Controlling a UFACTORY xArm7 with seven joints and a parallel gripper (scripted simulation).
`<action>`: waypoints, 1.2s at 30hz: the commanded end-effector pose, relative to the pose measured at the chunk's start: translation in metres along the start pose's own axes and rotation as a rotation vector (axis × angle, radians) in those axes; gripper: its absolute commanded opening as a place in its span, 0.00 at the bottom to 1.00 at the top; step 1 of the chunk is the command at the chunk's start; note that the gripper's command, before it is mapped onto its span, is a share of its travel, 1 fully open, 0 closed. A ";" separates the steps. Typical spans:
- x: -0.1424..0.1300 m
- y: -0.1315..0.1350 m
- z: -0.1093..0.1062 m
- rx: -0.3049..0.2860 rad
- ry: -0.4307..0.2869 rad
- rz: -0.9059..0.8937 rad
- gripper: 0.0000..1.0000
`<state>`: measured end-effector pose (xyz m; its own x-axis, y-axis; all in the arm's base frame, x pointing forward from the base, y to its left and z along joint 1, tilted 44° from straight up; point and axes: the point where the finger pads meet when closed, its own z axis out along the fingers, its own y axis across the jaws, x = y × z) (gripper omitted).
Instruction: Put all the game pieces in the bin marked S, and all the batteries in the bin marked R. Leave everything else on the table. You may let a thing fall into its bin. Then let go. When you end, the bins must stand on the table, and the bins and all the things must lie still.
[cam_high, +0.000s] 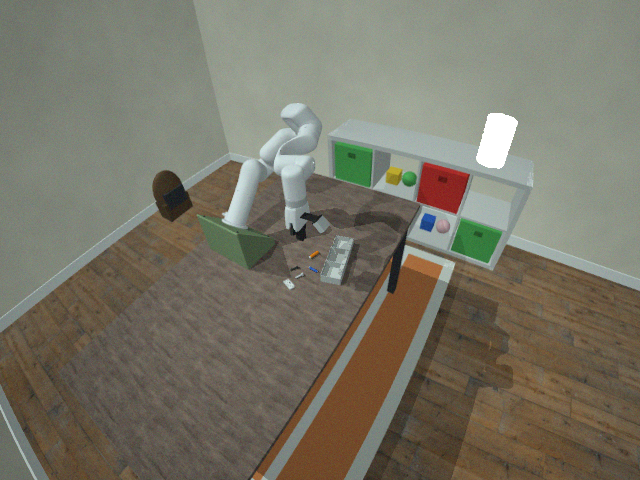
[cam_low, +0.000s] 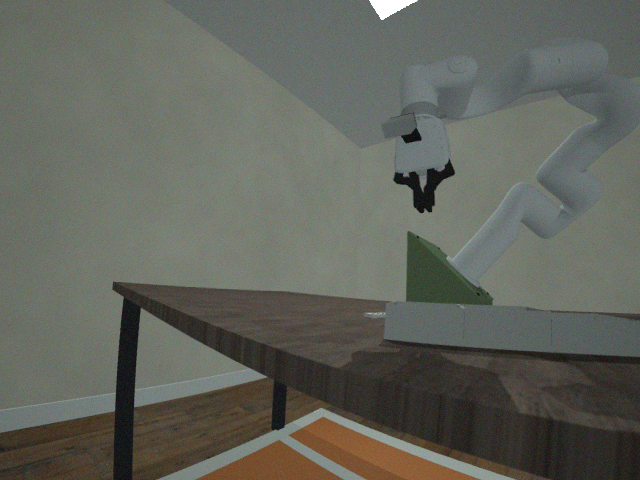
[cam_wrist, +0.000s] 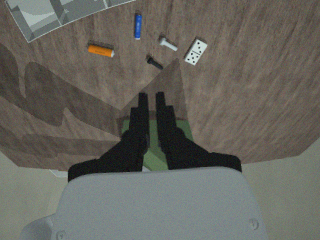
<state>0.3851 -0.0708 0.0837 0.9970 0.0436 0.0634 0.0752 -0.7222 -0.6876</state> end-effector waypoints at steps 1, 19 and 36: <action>0.022 -0.006 0.023 0.001 0.001 -0.157 0.07; 0.109 -0.031 0.120 0.001 0.001 -0.268 0.07; 0.113 -0.032 0.151 0.001 0.001 -0.268 0.07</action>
<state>0.4958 0.0597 0.0072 0.9416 0.2358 0.2405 0.3366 -0.6812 -0.6502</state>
